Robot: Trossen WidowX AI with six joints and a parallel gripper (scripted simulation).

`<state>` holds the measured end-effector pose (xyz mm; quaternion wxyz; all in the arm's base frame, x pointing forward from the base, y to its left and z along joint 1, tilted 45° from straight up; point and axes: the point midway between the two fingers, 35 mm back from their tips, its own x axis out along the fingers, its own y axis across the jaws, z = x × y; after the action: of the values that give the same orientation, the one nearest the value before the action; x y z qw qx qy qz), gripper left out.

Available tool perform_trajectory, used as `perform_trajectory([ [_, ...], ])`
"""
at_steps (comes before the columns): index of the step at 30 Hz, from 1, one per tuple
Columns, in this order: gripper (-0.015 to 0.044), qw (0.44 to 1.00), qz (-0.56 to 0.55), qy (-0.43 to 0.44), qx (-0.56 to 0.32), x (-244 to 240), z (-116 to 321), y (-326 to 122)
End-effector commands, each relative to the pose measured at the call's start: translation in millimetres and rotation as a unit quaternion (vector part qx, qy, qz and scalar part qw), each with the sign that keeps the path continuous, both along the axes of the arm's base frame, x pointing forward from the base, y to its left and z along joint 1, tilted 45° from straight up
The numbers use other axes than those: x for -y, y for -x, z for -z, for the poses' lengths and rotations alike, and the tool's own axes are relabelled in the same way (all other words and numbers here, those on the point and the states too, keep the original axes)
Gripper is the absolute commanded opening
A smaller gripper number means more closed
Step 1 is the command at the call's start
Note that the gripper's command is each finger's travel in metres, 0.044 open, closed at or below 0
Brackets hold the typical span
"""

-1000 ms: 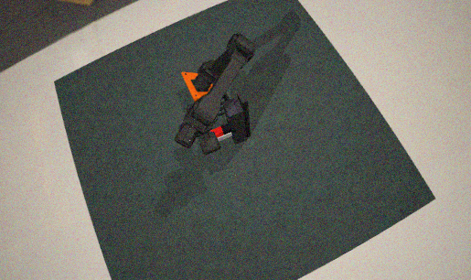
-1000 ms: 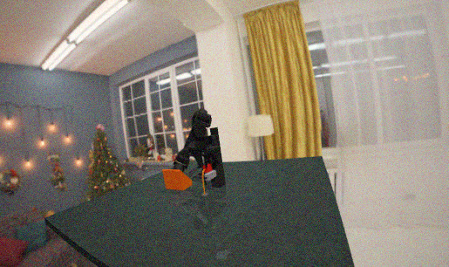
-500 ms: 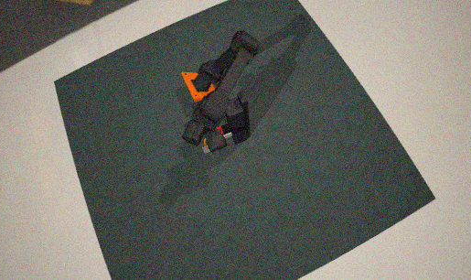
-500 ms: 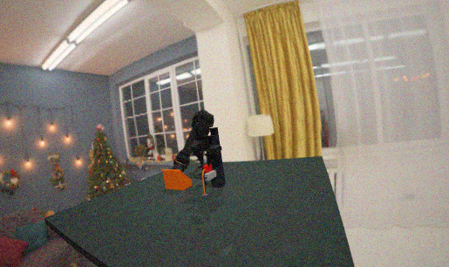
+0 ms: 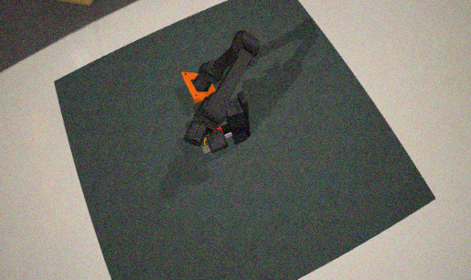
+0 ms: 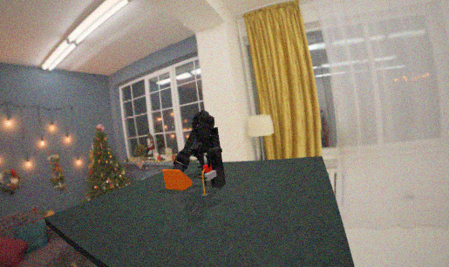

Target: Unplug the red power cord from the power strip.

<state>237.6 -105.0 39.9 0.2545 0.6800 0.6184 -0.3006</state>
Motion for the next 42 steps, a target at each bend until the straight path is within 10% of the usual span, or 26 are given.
perform_trajectory([
  [1,0.016,1.0,0.003,-0.003,-0.001,-3.0,1.2,-0.1],
  [13,0.0002,1.0,0.0,0.0,0.0,-0.4,0.3,0.0],
  [42,0.0,1.0,0.002,0.001,-0.001,32.6,27.1,2.8],
])
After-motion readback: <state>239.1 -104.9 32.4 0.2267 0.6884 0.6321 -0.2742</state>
